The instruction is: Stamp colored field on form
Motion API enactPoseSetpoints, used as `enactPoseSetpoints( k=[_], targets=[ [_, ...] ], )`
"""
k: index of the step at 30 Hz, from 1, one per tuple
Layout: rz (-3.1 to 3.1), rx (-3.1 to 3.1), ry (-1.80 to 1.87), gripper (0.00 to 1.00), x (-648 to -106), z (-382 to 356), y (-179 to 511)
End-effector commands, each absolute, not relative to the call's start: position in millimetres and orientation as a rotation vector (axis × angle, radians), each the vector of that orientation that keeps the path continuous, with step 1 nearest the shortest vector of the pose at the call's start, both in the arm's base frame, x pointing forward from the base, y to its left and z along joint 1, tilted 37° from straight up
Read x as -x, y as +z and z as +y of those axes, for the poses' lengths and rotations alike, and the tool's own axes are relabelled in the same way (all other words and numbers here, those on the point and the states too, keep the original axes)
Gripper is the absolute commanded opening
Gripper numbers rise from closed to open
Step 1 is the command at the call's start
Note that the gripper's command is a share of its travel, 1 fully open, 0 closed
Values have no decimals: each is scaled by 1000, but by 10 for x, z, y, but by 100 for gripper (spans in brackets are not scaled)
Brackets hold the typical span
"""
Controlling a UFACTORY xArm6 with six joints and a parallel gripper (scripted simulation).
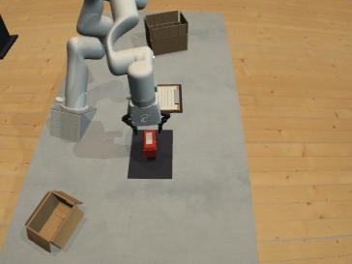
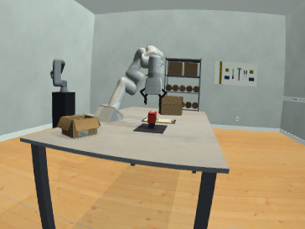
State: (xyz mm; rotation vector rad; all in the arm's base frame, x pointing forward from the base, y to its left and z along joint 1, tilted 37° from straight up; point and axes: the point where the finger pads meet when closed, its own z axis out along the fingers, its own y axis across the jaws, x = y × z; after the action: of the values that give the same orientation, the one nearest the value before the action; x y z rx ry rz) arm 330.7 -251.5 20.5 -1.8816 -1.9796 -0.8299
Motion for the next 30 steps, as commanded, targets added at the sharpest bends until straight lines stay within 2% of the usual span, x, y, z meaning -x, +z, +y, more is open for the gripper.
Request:
enactPoseSetpoints(
  k=[1,19,30],
  targets=[
    [-1982,1884,-830,89,-3333,-2464,123],
    [-1982,1884,-830,89,-3460,-2059,-432],
    [-1982,1884,-830,89,-3476,-2006,-505]
  ],
)
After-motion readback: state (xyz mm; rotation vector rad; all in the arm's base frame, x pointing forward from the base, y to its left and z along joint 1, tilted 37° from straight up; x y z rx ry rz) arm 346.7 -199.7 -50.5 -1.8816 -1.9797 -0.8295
